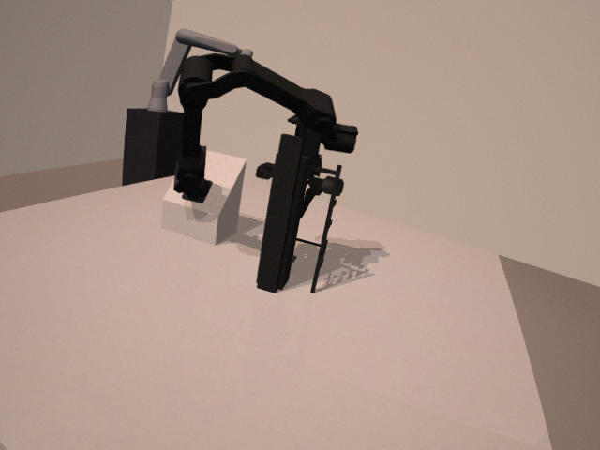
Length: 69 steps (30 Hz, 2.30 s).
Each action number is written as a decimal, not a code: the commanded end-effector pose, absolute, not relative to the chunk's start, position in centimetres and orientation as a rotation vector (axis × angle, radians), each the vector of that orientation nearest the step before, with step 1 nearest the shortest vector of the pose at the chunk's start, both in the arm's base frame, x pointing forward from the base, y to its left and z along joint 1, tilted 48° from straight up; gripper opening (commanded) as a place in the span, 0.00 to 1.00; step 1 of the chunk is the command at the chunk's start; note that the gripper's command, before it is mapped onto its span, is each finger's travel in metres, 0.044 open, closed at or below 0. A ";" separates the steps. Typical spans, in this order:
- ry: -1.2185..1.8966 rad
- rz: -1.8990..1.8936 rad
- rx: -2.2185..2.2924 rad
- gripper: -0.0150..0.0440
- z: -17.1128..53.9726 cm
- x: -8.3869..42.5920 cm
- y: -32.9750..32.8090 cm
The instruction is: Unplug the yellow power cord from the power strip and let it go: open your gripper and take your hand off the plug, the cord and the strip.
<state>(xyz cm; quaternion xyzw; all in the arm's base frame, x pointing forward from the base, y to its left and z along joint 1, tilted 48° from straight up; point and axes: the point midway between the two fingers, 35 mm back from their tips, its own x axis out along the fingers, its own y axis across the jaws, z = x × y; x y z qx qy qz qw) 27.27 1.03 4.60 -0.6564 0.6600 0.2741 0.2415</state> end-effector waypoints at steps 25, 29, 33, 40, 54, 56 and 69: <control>1.807 0.750 -1.795 0.25 3.9 27.3 0.5; 1.806 0.751 -1.795 0.25 3.5 27.3 0.9; 1.804 0.752 -1.795 0.25 3.0 27.3 1.4; 1.803 0.753 -1.795 0.25 2.2 27.4 2.2; 1.801 0.754 -1.798 0.30 1.0 27.2 3.6; 1.803 0.751 -1.801 0.39 1.3 27.1 3.0; 1.802 0.752 -1.801 0.97 1.0 27.1 3.3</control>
